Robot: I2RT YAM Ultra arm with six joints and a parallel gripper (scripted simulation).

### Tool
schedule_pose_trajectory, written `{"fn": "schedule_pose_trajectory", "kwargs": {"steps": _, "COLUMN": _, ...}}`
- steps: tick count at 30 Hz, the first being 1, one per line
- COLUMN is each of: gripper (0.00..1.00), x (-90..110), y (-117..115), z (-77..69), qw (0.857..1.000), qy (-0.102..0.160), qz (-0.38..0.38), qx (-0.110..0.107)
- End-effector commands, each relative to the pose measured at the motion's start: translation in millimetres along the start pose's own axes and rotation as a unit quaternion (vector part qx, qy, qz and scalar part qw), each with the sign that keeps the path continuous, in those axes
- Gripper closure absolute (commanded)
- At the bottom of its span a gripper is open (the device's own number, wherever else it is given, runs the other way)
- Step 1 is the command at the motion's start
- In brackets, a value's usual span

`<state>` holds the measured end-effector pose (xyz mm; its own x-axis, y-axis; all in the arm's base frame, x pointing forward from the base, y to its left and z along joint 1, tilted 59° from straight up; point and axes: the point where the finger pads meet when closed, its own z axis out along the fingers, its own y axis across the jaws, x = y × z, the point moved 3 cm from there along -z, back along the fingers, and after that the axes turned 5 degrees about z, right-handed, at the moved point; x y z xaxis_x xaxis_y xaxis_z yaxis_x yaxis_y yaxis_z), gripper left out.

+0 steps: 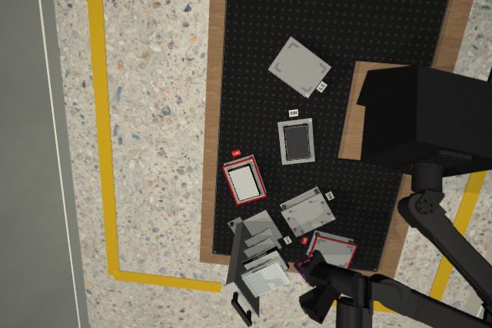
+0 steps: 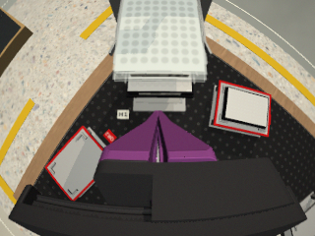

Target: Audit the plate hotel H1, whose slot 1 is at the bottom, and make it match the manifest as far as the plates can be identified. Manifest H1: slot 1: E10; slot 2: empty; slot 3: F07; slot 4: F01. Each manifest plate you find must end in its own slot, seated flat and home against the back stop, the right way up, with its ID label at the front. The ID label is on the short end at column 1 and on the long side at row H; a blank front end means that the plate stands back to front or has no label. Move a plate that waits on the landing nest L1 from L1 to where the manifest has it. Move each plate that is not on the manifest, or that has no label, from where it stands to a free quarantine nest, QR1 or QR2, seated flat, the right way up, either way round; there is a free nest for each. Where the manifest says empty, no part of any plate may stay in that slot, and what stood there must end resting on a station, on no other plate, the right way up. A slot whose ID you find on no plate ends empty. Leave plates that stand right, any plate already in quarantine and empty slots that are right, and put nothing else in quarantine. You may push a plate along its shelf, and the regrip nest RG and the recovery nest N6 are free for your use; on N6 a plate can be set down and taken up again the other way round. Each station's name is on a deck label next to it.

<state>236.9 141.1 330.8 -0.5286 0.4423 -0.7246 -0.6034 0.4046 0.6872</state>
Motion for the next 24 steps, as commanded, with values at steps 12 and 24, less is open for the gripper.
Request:
{"fn": "schedule_pose_trajectory", "kwargs": {"steps": 12, "gripper": 1.00, "x": 9.9, "y": -0.8, "z": -16.2, "qw": 1.000, "qy": -0.007, "qz": -0.003, "qx": 0.003}}
{"fn": "schedule_pose_trajectory", "kwargs": {"steps": 24, "gripper": 1.00, "x": 22.8, "y": -1.9, "z": -29.2, "qw": 1.000, "qy": -0.007, "qz": -0.003, "qx": 0.003}}
